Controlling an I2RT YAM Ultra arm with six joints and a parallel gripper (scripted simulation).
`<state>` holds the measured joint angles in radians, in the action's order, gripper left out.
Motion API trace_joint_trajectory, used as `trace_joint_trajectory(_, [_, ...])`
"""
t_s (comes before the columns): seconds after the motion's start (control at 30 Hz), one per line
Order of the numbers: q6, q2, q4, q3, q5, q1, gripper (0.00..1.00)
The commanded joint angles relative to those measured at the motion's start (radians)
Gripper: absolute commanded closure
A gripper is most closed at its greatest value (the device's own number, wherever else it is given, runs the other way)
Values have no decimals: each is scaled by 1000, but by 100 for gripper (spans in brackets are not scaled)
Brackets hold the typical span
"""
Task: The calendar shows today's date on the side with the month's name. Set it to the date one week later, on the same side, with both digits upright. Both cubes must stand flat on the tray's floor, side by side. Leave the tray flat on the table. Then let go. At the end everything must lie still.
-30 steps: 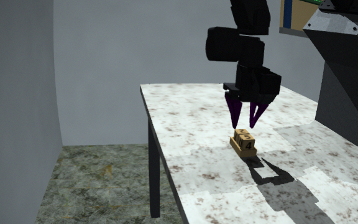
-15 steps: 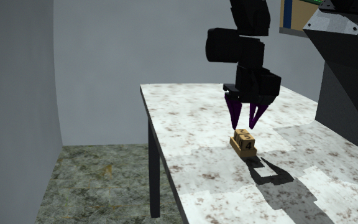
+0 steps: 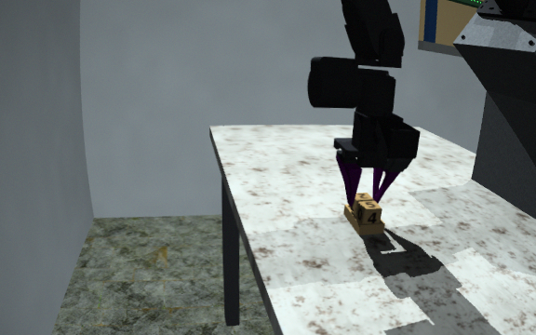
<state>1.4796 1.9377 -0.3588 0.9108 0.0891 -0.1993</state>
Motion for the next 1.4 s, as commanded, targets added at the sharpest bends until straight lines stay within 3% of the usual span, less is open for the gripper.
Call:
trace_joint_trajectory(0.0, [1, 3, -9, 7, -12, 1, 55])
trace_joint_trajectory(1.37, [2, 17, -13, 17, -13, 1, 55])
